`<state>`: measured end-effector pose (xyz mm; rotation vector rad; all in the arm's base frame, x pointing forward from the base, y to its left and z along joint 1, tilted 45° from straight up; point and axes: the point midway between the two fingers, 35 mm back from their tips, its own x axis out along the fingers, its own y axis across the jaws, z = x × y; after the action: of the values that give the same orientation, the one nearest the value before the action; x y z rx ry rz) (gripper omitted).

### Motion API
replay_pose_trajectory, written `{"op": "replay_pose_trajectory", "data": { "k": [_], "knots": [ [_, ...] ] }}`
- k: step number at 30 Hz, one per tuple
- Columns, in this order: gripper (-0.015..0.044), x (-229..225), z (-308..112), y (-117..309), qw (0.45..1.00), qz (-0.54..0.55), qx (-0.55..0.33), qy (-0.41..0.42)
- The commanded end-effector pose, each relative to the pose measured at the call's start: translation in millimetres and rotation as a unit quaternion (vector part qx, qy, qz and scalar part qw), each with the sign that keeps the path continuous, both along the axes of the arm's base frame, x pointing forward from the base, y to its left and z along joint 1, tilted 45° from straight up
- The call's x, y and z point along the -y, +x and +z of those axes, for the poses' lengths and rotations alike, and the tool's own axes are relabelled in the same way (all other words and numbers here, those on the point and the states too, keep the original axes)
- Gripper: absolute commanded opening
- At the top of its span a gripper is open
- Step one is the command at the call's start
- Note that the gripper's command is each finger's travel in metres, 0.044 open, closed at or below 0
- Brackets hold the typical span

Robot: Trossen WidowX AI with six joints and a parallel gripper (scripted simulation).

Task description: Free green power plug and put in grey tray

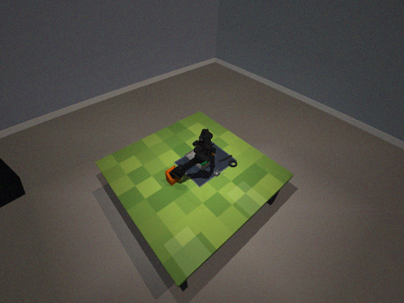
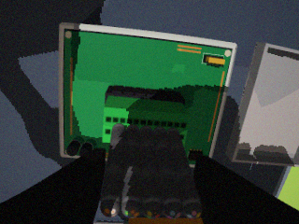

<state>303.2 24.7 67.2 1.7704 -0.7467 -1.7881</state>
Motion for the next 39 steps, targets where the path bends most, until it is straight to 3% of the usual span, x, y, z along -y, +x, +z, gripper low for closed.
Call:
{"op": "replay_pose_trajectory", "data": {
  "k": [1,18,28,39],
  "knots": [
    [0.025,4,0,2,1.0,-0.003,0.002,-0.001],
    [0.025,15,-12,1,1.0,-0.003,0.003,-0.002],
    [0.0,15,-12,1,1.0,-0.003,0.003,-0.002],
    [0.0,13,-10,1,1.0,-0.003,0.003,-0.002]
  ]
}}
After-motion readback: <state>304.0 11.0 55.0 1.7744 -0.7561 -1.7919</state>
